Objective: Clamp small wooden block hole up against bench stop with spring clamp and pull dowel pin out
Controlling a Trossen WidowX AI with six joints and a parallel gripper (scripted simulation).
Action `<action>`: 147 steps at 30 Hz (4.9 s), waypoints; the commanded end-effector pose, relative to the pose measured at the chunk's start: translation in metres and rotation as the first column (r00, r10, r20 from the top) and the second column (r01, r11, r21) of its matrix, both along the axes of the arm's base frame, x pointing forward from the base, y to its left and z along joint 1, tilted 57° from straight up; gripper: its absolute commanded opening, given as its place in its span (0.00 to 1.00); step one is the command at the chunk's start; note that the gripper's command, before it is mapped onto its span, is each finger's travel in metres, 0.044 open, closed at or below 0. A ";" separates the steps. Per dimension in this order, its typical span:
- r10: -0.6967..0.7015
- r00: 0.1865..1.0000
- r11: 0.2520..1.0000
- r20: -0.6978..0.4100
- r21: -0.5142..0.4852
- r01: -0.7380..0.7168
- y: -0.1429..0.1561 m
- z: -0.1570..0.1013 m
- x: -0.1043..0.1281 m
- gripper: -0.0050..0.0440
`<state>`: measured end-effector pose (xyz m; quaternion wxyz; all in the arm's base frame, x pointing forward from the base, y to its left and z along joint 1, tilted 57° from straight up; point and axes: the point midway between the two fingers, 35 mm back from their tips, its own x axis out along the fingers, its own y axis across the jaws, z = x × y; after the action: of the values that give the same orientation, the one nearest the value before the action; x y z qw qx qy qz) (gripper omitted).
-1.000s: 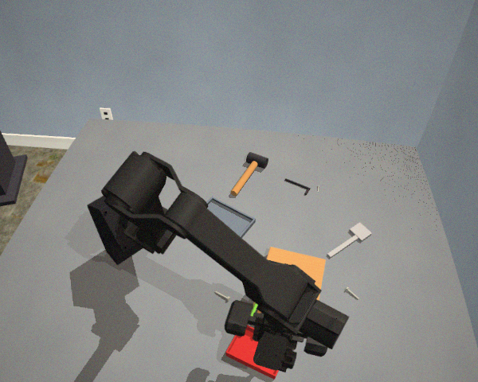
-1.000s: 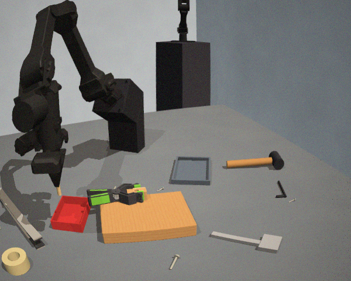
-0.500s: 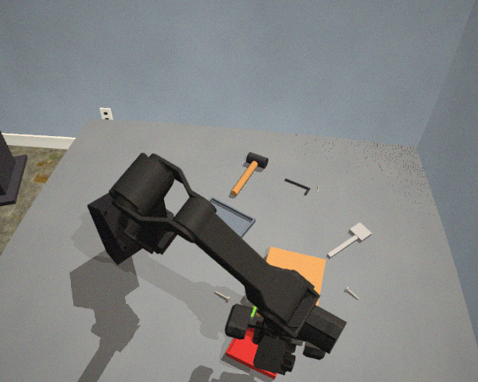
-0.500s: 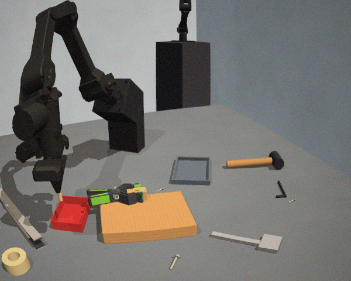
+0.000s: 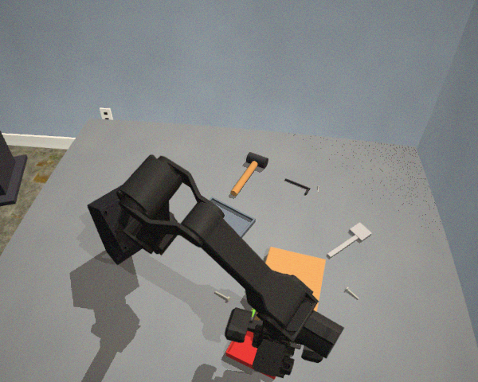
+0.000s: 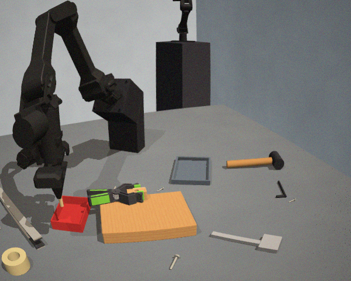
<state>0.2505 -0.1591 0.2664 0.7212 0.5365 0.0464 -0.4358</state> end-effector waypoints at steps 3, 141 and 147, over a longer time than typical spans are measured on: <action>0.005 1.000 1.000 -0.011 0.005 -0.005 -0.003 -0.007 0.004 0.10; -0.003 1.000 1.000 -0.010 0.007 0.003 -0.032 -0.030 0.030 0.35; -0.003 1.000 1.000 -0.010 0.007 0.003 -0.032 -0.030 0.030 0.35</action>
<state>0.2806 -0.1906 0.2360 0.7184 0.5369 0.0510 -0.4393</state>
